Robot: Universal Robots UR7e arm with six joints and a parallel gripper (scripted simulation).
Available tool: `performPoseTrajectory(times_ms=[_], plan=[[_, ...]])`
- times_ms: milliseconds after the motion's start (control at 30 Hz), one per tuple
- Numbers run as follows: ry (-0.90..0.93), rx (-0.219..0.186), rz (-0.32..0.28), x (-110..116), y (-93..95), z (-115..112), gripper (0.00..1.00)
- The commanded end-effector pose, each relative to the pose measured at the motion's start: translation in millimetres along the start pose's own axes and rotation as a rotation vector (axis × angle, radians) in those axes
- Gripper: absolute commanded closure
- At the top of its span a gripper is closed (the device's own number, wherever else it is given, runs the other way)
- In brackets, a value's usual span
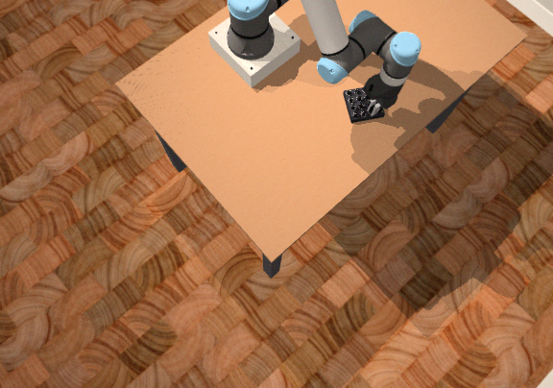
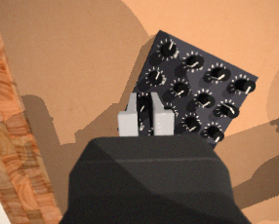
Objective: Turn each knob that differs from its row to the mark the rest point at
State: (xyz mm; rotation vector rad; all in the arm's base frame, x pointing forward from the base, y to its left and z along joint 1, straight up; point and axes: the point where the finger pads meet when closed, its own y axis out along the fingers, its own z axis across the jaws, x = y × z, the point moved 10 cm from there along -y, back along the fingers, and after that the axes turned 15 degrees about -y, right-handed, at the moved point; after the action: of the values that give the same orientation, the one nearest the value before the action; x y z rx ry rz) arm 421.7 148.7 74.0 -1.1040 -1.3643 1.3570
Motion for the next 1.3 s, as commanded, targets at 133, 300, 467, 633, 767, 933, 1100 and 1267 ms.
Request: performPoseTrajectory(times_ms=[133, 300, 467, 633, 767, 933, 1100, 1267], plan=[[0.165, -0.001, 0.003, 0.3, -0.5, -0.4, 0.7], [0.244, -0.001, 0.003, 0.3, -0.5, -0.4, 0.7], [0.287, -0.001, 0.003, 0.3, -0.5, -0.4, 0.7], [0.348, -0.001, 0.003, 0.3, -0.5, -0.4, 0.7], [0.388, -0.001, 0.003, 0.3, -0.5, -0.4, 0.7], [0.426, -0.001, 0.003, 0.3, -0.5, -0.4, 0.7], [0.444, -0.001, 0.003, 0.3, -0.5, -0.4, 0.7], [0.464, -0.001, 0.003, 0.3, -0.5, -0.4, 0.7]])
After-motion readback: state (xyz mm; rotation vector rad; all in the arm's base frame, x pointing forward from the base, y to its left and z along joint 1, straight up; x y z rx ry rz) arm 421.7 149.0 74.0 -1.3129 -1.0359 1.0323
